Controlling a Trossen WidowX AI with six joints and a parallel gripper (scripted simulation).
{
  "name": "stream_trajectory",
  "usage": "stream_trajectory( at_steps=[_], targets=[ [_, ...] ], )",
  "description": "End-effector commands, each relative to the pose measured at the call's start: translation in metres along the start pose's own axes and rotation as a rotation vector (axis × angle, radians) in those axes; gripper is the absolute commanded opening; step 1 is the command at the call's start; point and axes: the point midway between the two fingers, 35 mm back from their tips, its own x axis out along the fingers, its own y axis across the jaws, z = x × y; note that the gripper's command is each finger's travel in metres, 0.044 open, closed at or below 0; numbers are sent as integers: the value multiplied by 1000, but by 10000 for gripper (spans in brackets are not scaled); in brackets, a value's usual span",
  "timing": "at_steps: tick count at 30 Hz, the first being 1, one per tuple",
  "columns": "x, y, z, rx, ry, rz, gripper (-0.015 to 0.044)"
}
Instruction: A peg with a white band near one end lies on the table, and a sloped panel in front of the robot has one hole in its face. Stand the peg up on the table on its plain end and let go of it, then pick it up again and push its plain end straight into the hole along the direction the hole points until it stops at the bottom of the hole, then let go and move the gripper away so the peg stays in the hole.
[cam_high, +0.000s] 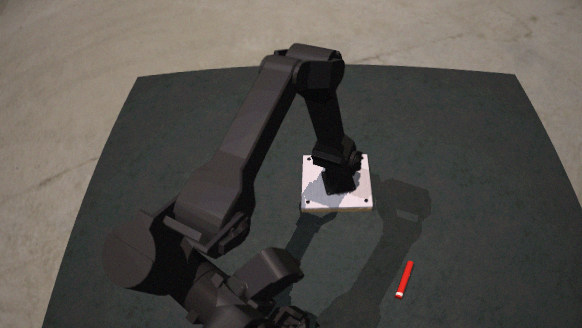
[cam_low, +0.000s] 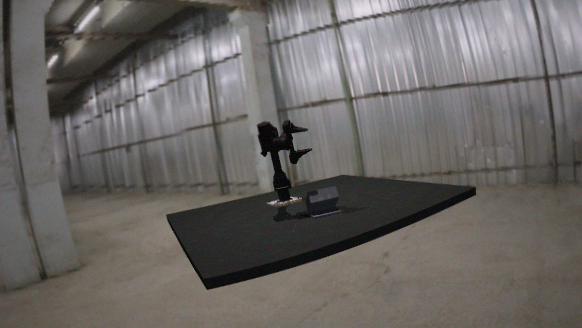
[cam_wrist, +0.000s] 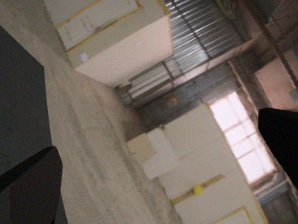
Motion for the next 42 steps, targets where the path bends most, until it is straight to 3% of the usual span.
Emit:
stream_trajectory(
  at_steps=[1,23,42],
  targets=[
    [10,6,0,123,29,14,440],
    [68,67,11,825,224,138,440],
    [99,137,39,1387,522,249,440]
  ],
)
